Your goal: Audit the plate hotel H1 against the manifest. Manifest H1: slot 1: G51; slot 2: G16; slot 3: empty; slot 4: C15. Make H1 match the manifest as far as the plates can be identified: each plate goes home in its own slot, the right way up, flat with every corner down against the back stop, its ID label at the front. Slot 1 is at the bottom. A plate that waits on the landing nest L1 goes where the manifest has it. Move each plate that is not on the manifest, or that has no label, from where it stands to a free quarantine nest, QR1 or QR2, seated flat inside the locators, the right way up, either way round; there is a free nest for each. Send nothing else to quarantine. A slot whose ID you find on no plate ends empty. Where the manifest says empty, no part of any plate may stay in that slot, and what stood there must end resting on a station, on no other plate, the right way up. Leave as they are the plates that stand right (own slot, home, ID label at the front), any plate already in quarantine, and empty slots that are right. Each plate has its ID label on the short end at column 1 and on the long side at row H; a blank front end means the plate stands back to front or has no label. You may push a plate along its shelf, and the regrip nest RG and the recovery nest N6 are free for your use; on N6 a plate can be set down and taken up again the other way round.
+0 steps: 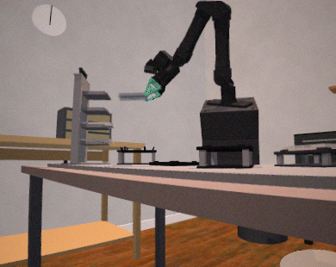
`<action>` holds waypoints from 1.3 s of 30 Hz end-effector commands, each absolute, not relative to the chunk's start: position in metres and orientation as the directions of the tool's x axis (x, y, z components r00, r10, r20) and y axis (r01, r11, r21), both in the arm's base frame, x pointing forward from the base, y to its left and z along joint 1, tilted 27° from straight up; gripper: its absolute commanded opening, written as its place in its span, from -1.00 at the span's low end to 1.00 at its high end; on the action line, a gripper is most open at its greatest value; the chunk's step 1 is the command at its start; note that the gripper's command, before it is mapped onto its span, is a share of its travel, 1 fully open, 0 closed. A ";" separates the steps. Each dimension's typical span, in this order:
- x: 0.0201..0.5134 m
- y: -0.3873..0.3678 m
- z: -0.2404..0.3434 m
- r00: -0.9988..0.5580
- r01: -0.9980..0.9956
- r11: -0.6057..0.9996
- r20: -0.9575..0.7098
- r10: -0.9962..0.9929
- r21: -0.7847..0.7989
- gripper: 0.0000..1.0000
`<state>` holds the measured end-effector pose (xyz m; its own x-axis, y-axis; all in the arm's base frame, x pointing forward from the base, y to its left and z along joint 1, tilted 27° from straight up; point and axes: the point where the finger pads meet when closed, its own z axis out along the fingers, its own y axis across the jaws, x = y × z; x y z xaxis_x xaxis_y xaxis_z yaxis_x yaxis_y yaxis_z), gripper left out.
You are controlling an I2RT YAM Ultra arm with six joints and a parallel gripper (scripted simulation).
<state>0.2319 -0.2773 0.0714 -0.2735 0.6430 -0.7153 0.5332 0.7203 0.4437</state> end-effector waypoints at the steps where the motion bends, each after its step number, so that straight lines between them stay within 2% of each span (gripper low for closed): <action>1: 0.230 -0.285 0.083 -0.255 0.529 0.738 -0.751 0.610 0.420 0.72; 39: 0.219 -0.269 0.070 -0.255 0.529 0.738 -0.750 0.610 0.420 0.72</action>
<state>0.2173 -0.2626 0.0631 -0.2686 0.6363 -0.7232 0.5322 0.7238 0.4392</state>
